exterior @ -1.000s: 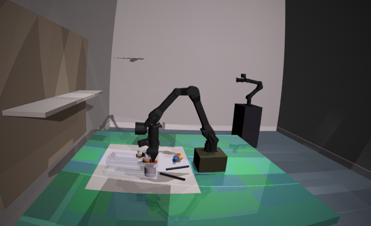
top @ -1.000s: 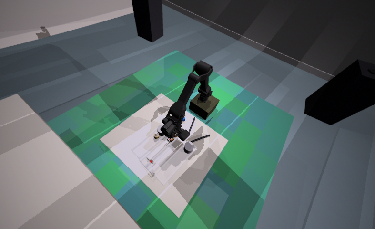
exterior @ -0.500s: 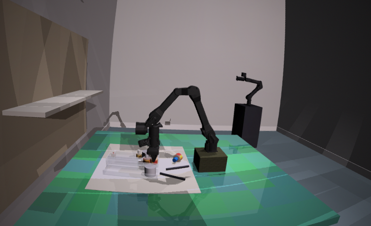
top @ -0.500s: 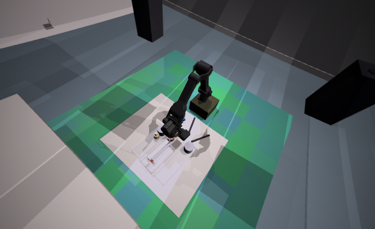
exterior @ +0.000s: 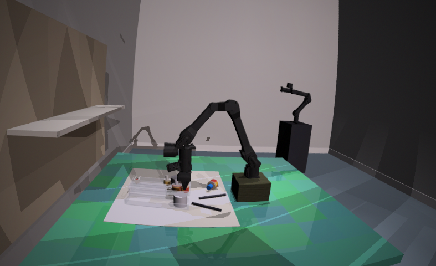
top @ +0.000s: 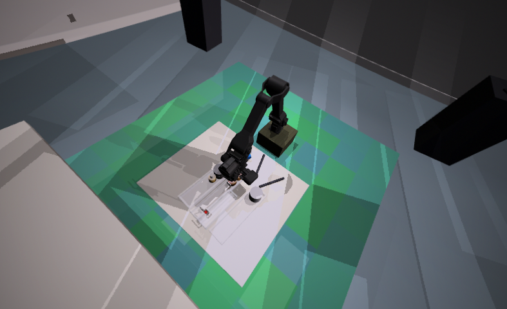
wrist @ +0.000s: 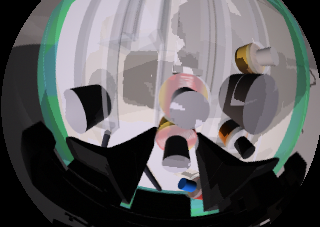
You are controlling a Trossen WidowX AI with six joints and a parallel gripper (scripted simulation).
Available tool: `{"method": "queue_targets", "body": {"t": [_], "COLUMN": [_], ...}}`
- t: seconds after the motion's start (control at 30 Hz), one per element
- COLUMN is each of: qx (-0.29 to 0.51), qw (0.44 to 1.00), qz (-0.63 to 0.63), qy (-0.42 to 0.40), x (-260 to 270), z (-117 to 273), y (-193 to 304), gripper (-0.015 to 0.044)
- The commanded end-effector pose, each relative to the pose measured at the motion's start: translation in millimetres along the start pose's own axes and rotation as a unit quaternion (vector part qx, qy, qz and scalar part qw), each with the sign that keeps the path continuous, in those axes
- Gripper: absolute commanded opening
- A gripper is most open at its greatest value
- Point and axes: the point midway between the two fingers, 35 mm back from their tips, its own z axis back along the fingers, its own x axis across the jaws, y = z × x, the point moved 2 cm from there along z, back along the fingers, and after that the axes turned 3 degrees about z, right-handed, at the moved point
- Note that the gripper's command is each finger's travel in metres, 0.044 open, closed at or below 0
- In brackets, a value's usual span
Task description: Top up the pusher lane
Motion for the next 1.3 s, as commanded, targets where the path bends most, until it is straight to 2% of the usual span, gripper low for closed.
{"method": "queue_targets", "body": {"t": [0.0,0.1,0.47,0.5,0.8,1.27], "qx": [-0.001,-0.001,-0.001,-0.001,-0.001,0.000], "qw": [1.000,1.000,1.000,1.000,1.000,1.000], "qz": [0.000,0.000,0.000,0.000,0.000,0.000], "qy": [0.000,0.000,0.000,0.000,0.000,0.000], "x": [0,0,0,0,0,1], "z": [0,0,0,0,20,21], "y": [1,1,0,0,0,14], "gripper": [0.0000,0.0000,0.0289,0.0299,0.0299,0.0299]}}
